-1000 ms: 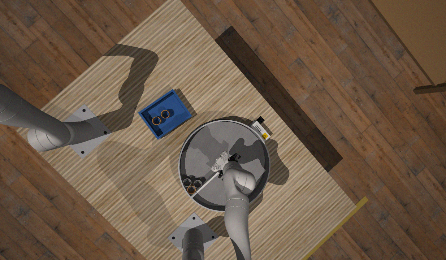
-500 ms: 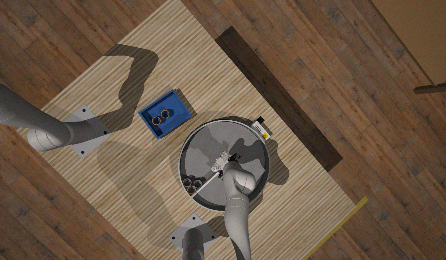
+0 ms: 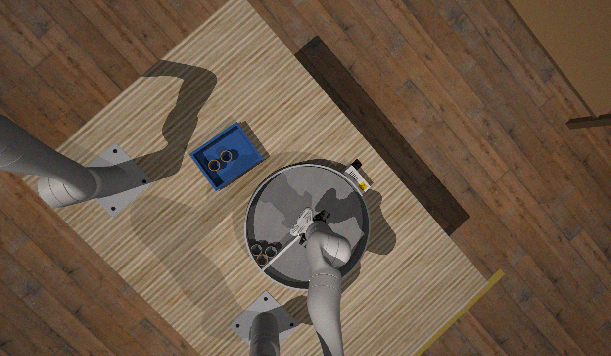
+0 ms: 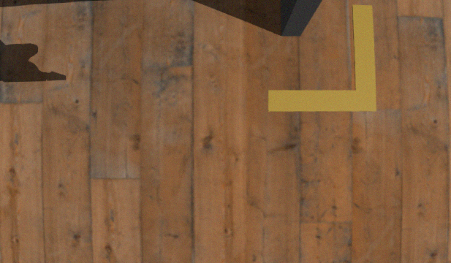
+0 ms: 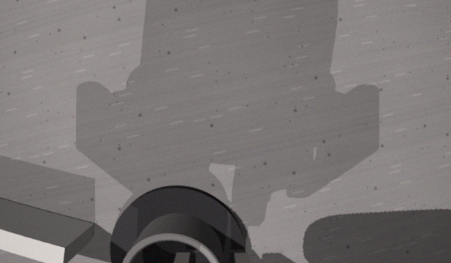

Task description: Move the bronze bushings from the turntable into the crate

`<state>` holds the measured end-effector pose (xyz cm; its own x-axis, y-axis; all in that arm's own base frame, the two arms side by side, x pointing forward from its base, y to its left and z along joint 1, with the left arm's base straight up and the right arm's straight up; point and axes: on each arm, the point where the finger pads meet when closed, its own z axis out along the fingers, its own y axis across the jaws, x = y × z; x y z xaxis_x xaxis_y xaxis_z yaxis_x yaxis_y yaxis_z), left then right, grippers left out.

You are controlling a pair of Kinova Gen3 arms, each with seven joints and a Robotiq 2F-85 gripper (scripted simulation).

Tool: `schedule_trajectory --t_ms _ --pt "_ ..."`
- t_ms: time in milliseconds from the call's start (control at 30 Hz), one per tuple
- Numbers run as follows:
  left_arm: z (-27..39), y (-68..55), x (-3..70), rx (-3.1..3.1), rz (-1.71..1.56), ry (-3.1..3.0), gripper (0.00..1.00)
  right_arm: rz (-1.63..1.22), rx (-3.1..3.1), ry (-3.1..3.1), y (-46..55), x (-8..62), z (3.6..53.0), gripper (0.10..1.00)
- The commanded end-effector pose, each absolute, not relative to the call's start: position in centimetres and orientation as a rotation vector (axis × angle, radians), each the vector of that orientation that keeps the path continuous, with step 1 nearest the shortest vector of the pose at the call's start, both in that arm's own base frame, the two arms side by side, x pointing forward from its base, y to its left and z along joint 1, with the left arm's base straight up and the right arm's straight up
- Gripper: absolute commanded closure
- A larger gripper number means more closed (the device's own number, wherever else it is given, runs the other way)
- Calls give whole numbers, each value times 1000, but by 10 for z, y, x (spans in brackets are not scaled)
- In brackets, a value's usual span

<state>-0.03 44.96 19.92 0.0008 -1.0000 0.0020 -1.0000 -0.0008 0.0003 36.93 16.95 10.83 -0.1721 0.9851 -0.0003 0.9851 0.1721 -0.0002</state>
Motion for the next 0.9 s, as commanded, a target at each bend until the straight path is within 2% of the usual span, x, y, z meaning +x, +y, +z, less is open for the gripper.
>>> schedule_trajectory --t_ms 0,300,867 --pt "200 450 0 2222 0 -2221 1 2 2021 2404 170 370 124 877" --pt "200 450 0 2222 0 -2221 1 2 2021 2404 170 370 146 877" --pt "200 450 0 2222 0 -2221 1 2 2021 2404 170 370 147 877"
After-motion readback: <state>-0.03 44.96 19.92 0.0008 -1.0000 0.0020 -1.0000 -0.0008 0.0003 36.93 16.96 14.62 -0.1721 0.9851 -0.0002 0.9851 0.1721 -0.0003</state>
